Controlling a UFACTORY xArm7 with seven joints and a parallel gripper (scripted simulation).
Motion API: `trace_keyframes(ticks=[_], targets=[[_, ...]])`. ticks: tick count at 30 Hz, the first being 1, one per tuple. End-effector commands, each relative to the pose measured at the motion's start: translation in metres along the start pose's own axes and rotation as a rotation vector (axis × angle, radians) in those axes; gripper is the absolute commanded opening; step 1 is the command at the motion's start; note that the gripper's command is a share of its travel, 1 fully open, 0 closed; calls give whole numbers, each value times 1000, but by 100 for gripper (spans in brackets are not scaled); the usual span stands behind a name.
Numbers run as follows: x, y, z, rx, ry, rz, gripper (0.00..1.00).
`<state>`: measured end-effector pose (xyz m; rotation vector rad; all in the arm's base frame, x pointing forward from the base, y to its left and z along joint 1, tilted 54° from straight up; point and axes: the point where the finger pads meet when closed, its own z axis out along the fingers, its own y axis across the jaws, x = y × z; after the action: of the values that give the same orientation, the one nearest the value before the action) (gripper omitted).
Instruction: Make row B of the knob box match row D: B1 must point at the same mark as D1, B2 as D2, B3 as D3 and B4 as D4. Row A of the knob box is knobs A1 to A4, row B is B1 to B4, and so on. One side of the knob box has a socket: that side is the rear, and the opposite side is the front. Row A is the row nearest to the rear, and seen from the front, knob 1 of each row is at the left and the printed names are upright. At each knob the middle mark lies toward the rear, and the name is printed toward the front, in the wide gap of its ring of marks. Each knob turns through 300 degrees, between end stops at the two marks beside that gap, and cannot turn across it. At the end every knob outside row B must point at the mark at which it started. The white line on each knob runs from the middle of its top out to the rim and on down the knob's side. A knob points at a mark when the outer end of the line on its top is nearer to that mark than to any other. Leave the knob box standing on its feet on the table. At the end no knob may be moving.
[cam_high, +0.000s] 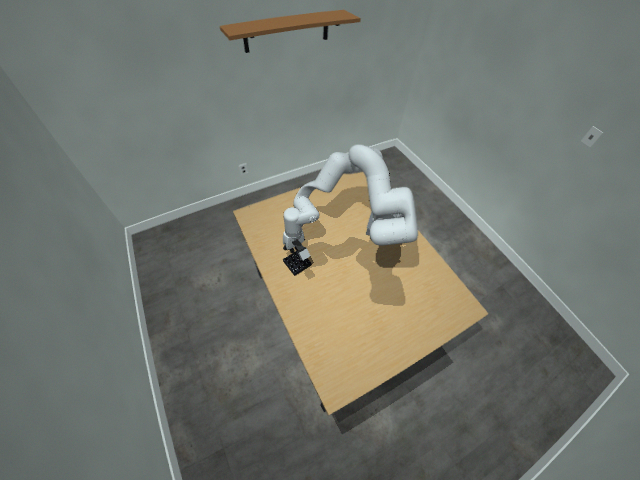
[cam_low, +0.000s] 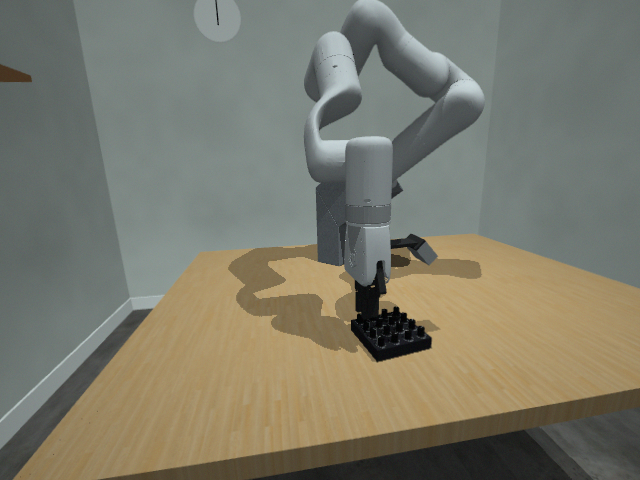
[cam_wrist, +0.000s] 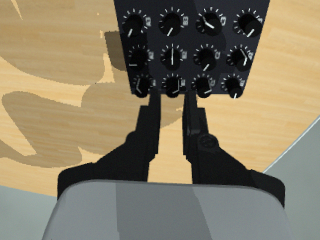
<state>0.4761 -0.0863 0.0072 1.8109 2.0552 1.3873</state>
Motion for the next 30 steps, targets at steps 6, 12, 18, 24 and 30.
trace_keyframes(ticks=[6,12,18,24,30], targets=[[-2,1,7,-2,-3,0,19],[-2,1,9,-2,-3,0,19],[-2,1,10,-2,-3,0,19],[-2,1,10,-2,-3,0,19],[-2,1,10,-2,-3,0,19]])
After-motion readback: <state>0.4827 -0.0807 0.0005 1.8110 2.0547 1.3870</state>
